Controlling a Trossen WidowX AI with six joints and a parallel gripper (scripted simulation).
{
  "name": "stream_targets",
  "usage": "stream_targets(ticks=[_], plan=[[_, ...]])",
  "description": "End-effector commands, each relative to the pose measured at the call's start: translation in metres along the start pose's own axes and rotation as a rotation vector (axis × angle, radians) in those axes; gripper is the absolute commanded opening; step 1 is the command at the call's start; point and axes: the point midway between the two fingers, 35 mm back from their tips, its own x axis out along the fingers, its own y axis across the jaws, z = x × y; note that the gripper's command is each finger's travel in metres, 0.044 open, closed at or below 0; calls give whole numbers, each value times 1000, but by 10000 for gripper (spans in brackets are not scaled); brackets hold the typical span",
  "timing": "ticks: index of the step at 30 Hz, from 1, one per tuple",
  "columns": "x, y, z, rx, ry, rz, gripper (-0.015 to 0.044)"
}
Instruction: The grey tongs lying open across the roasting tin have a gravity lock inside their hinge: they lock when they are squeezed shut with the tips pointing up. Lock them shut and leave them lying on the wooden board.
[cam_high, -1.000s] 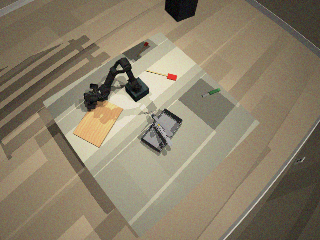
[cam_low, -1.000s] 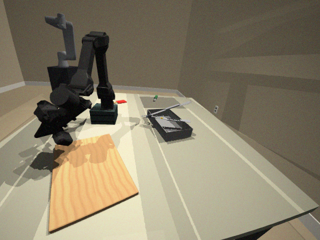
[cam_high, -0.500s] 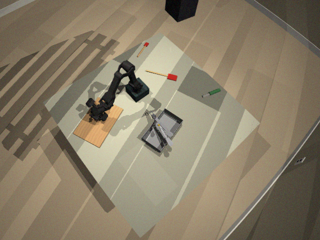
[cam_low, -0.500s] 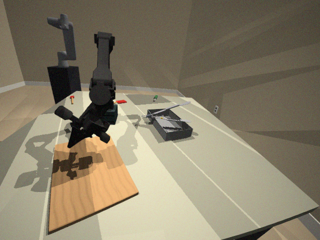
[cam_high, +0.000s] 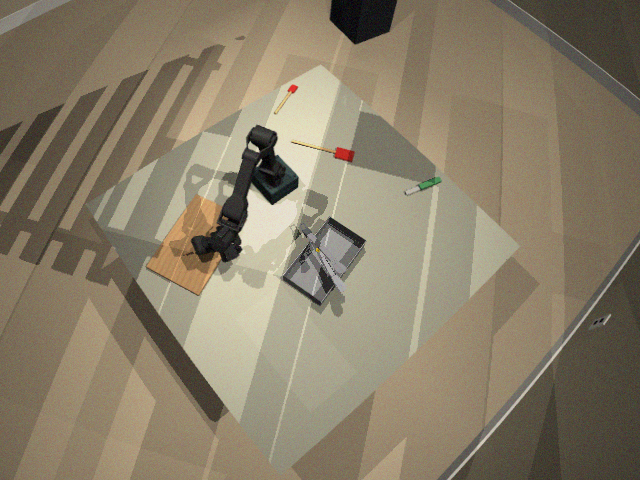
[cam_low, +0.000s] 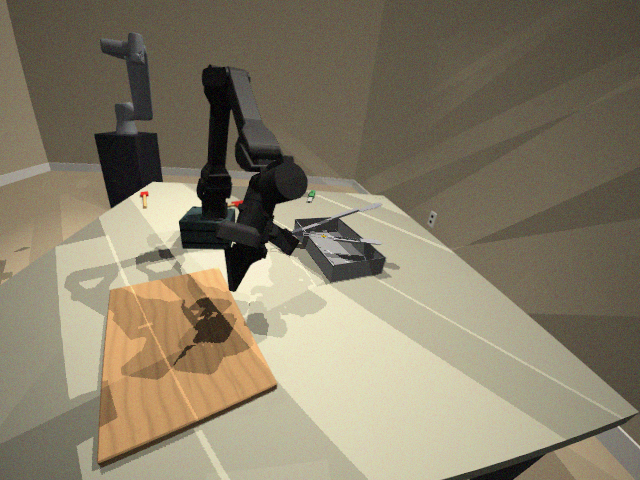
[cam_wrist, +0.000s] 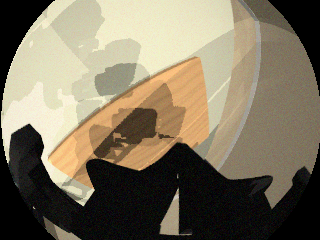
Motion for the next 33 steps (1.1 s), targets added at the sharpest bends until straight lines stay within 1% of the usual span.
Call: stream_targets(ticks=[1, 6, 14, 21, 24, 28, 33], plan=[[-34, 17, 52, -339, -138, 23, -150], [-69, 39, 94, -689, -250, 15, -150], [-141, 97, 151, -1322, -458, -31, -150], [-183, 133, 170, -1672, -581, -88, -150], [-211, 163, 174, -1859, -661, -111, -150], [-256, 201, 179, -2126, -815, -178, -150], [-265, 208, 180, -2158, -837, -202, -150]])
